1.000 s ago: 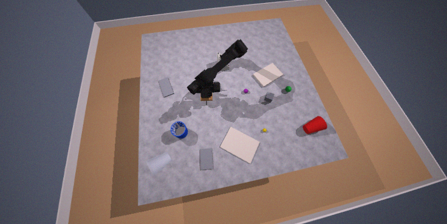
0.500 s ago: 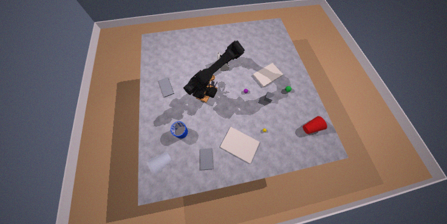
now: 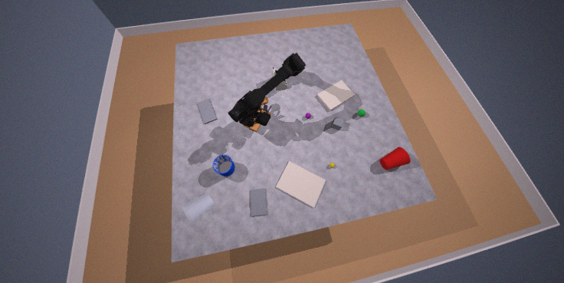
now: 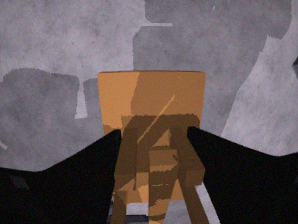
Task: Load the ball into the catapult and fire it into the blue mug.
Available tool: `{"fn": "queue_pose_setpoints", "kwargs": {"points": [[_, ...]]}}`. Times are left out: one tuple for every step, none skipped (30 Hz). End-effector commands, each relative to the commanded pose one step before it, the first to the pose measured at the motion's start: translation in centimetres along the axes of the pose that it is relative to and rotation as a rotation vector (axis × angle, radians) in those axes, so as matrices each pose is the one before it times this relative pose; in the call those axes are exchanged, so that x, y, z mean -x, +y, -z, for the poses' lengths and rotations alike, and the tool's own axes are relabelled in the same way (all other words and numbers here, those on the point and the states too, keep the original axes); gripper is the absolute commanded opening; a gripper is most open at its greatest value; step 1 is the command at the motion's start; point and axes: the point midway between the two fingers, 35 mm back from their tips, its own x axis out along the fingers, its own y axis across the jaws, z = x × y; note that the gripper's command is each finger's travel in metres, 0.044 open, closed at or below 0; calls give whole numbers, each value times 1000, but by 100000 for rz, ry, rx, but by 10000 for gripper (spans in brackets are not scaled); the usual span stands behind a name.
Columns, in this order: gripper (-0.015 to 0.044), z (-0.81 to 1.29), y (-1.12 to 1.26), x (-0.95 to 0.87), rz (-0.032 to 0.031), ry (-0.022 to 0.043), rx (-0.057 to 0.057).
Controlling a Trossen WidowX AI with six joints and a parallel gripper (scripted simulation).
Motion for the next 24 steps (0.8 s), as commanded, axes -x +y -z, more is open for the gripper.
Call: {"fn": "queue_pose_setpoints", "kwargs": {"points": [[0,37,-57,-622,-406,-75,-663],[0,-5,-3,-165,-5,0,2],[0,-4,-3,-165,-5,0,2],[0,-3,-3,-165,-5,1,2],[0,-2,-3,-165,-5,1,2],[0,-1,-3,-165,-6,1,2],[0,0,-3,-164,-6,1,2],[0,1,-3,-164,-6,2,2],[0,2,-3,-164,-6,2,2],[0,3,-3,-164,-6,2,2],[0,3,-3,-164,-7,3,2],[0,4,-3,-164,-7,3,2],[0,5,-3,-163,-7,3,2],[0,6,-3,-163,-7,3,2],[0,7,-3,-163,-8,4,2],[0,8,-3,-163,-8,4,2],[0,9,-3,-162,-8,4,2],[0,10,-3,-162,-8,5,2],[0,11,-3,-162,-8,5,2],[0,12,-3,-162,-9,5,2],[0,-82,66,411,448,176,688],[0,0,0,0,0,0,0],[0,0,0,0,0,0,0],[0,0,0,0,0,0,0]]}}
